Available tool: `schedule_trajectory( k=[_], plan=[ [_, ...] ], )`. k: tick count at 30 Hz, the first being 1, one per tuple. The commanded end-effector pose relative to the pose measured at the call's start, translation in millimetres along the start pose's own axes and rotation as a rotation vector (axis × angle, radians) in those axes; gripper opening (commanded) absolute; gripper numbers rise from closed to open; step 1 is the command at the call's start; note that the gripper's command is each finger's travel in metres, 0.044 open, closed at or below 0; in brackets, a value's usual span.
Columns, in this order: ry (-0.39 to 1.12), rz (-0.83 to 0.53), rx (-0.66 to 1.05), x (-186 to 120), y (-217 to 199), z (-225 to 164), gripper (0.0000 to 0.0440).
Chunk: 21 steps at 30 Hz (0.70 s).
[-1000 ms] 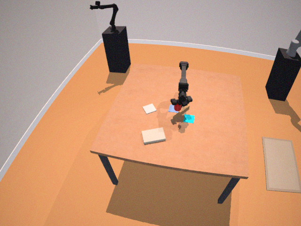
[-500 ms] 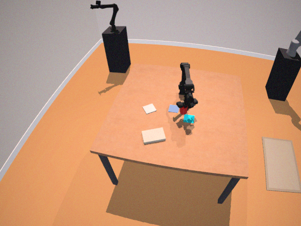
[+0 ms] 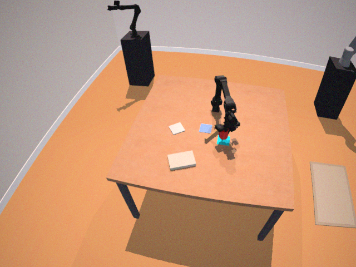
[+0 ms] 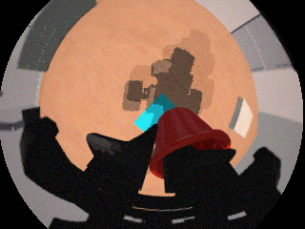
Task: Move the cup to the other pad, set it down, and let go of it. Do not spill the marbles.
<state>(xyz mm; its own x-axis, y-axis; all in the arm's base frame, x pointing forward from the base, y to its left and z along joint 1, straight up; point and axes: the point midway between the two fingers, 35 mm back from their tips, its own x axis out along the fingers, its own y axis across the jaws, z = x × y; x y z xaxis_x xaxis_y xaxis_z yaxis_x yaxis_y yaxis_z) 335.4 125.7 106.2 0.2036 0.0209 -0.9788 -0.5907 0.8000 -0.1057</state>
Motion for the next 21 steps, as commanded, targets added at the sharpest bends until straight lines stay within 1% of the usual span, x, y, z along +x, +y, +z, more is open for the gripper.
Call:
schedule_trajectory(
  k=[1, 4, 10, 15, 19, 21],
  plan=[
    [0.019, -0.004, 0.001, 13.5, 4.9, -2.6, 0.0],
    [0.025, -0.005, 0.001, 22.1, 8.9, -4.6, 0.0001],
    [0.03, -0.013, 0.005, 37.7, 11.1, -9.1, 0.0021],
    [0.027, -0.013, 0.013, 44.0, 10.8, -11.5, 0.0057],
    [-0.013, -0.01, 0.025, 38.3, 8.2, -5.4, 0.0123],
    [-0.034, -0.005, 0.029, 34.4, 7.8, -2.4, 0.013]
  ],
)
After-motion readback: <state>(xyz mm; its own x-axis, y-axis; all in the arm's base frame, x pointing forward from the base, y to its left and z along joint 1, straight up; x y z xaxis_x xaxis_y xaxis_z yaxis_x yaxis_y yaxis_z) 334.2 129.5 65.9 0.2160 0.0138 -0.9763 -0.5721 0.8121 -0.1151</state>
